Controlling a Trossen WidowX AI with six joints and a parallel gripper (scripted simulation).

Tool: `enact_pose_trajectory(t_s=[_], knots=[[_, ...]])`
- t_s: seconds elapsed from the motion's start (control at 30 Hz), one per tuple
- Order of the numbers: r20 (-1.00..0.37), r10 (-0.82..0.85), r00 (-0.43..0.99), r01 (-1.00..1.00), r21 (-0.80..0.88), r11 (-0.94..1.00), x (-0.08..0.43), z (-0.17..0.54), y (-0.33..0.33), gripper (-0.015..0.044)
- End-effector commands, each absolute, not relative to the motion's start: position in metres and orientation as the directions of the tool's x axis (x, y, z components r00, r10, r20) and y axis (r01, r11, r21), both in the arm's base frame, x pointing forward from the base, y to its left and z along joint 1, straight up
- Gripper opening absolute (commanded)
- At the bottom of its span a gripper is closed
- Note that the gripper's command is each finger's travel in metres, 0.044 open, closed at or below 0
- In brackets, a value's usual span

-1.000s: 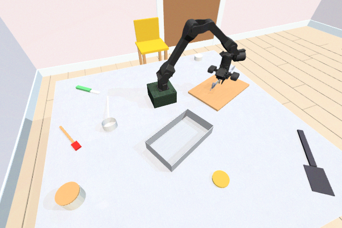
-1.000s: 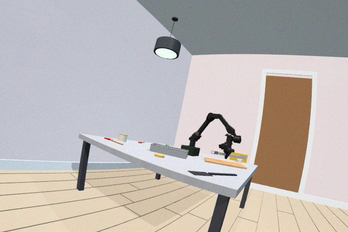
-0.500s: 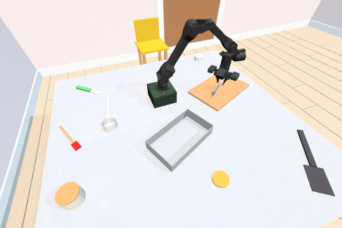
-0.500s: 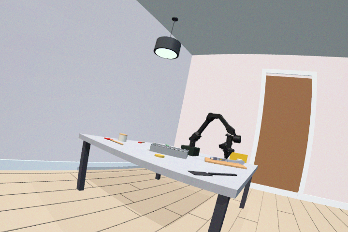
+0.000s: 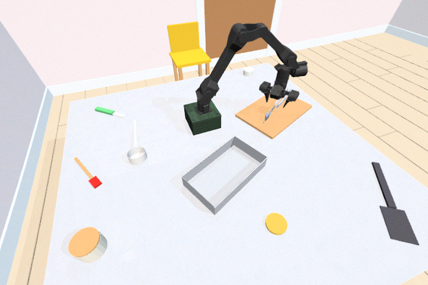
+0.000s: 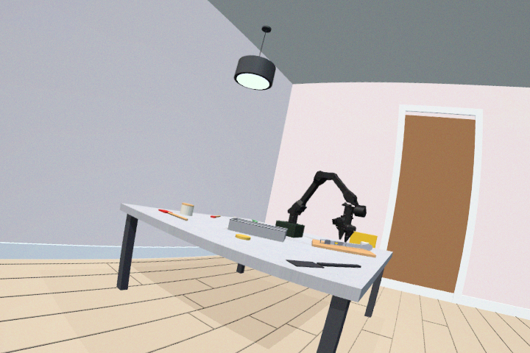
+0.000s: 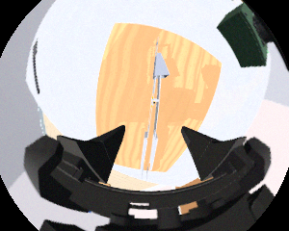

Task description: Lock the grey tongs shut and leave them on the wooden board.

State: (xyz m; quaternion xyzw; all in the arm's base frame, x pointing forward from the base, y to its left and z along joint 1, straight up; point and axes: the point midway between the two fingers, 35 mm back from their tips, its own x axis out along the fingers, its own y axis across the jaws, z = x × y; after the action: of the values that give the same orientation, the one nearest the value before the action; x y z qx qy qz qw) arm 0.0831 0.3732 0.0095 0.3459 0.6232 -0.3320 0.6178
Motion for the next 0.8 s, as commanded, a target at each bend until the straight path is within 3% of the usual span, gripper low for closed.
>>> enact_pose_trajectory(t_s=[0.0, 0.3, 0.53, 0.77], knots=[[-1.0, 0.026, 0.007, 0.843, 0.02, 0.537, 0.099, 0.032, 0.348, 0.044], [-1.0, 0.017, 0.012, 0.842, 0.019, 0.539, 0.128, 0.084, 0.238, 0.044], [-1.0, 0.017, 0.012, 0.843, 0.019, 0.538, 0.128, 0.086, 0.236, 0.044], [-1.0, 0.022, 0.014, 0.846, 0.023, 0.532, 0.127, 0.133, 0.237, 0.044]])
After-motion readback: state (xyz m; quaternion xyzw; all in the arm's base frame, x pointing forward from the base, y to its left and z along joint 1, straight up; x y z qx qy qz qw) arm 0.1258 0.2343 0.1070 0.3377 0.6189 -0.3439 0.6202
